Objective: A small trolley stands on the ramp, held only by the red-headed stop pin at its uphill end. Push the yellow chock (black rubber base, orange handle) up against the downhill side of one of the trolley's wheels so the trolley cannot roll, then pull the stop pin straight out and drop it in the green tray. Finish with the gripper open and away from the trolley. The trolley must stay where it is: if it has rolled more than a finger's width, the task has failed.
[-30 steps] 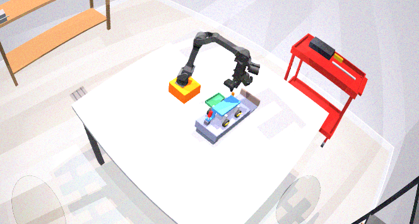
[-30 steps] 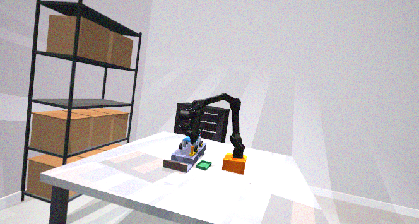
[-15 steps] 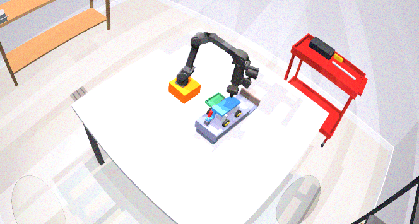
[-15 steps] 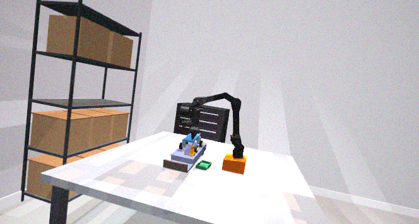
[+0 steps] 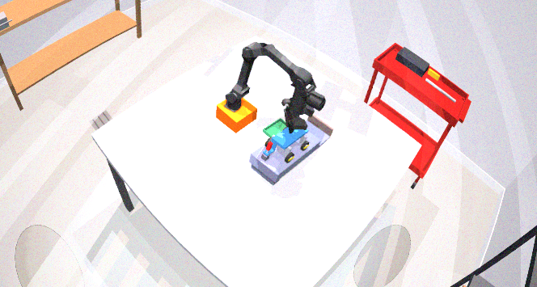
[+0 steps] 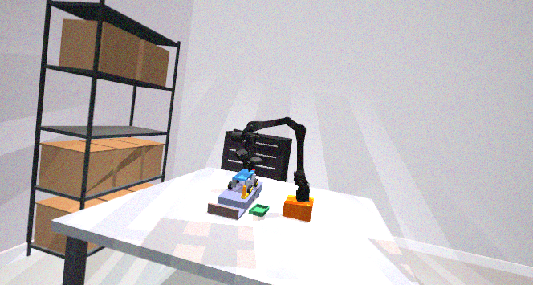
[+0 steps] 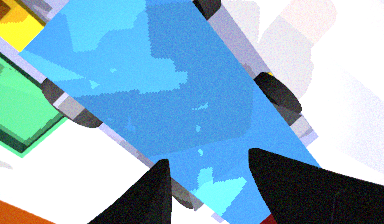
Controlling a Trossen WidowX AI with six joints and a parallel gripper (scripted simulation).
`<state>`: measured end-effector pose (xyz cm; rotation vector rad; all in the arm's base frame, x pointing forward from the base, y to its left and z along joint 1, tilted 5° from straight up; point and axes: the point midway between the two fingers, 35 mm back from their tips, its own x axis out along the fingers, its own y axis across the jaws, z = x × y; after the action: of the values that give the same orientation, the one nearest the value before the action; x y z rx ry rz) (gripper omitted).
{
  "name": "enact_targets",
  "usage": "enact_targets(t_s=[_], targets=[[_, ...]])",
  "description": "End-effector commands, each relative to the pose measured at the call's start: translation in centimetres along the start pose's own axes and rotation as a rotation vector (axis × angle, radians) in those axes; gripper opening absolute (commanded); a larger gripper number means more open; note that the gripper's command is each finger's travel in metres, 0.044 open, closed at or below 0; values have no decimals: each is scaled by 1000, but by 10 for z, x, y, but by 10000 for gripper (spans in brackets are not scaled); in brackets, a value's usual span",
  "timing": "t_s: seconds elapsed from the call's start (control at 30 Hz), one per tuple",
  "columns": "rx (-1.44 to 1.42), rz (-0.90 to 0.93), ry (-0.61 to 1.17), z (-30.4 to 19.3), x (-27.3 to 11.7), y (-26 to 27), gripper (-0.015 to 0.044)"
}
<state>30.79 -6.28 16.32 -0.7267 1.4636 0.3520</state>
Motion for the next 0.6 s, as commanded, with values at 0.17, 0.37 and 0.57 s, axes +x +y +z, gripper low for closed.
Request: enact_targets(t_s=[0.17, 0.37, 0.57], targets=[[-327, -10, 45, -37, -1, -29, 190], [-540, 2, 78, -62, 0, -43, 190], [-665, 15, 97, -78, 1, -50, 190]])
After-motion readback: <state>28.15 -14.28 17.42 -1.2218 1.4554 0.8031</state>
